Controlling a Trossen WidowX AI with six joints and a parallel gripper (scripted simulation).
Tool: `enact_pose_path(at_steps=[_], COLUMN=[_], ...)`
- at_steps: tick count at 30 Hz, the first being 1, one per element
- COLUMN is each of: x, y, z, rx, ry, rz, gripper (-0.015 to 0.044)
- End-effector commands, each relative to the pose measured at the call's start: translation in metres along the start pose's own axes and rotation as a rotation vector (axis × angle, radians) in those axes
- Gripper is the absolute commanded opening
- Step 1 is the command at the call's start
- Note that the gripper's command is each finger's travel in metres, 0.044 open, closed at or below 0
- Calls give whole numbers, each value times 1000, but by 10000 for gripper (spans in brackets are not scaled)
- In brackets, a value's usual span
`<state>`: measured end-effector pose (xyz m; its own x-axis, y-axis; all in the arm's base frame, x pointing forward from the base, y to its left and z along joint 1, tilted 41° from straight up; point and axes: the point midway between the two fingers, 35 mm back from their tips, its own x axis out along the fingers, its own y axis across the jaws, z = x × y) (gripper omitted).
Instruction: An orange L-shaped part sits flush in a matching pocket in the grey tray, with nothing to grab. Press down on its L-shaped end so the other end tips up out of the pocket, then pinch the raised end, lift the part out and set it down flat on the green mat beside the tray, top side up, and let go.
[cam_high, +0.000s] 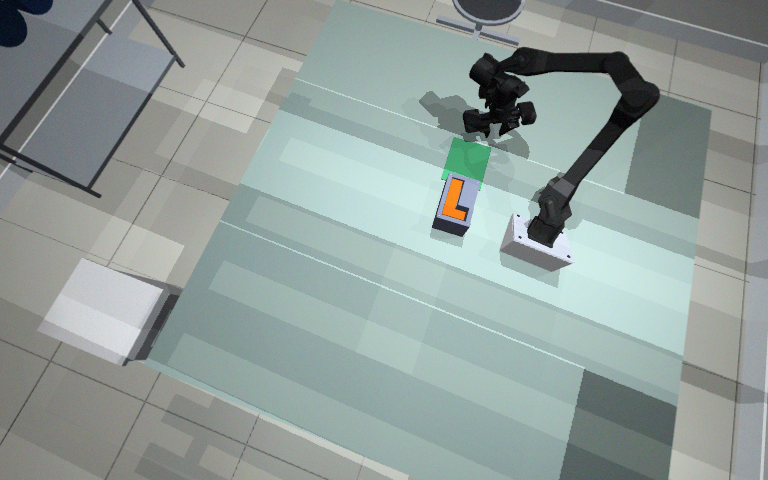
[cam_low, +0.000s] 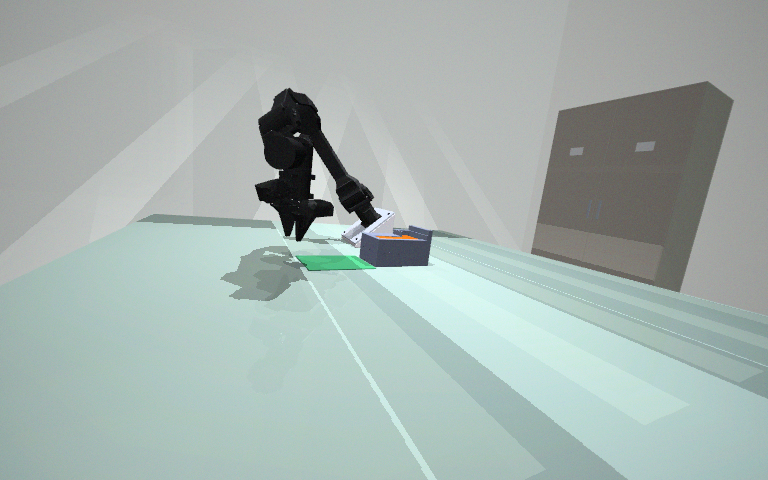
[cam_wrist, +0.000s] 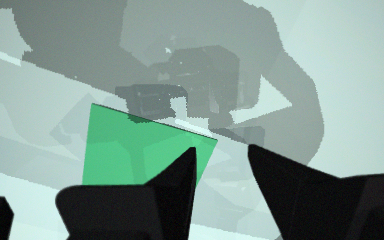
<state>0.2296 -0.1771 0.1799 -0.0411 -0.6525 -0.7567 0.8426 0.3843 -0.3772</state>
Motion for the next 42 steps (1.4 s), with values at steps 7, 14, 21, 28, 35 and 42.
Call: enact_pose_path(at_steps=[7,14,21,28,35,42], x=[-42,-77,-100,-88,-27,-26], y=[115,155,158,160,165,165], z=[-95,-185,-266,-272,-268,-268], rx=[-511,-861,-1140,-1165,-1164,-1164], ry=[25,-19,-101,-110,-112,-112], rz=[112,114,70,65,63,63], gripper=[180,180,180,180,180,180])
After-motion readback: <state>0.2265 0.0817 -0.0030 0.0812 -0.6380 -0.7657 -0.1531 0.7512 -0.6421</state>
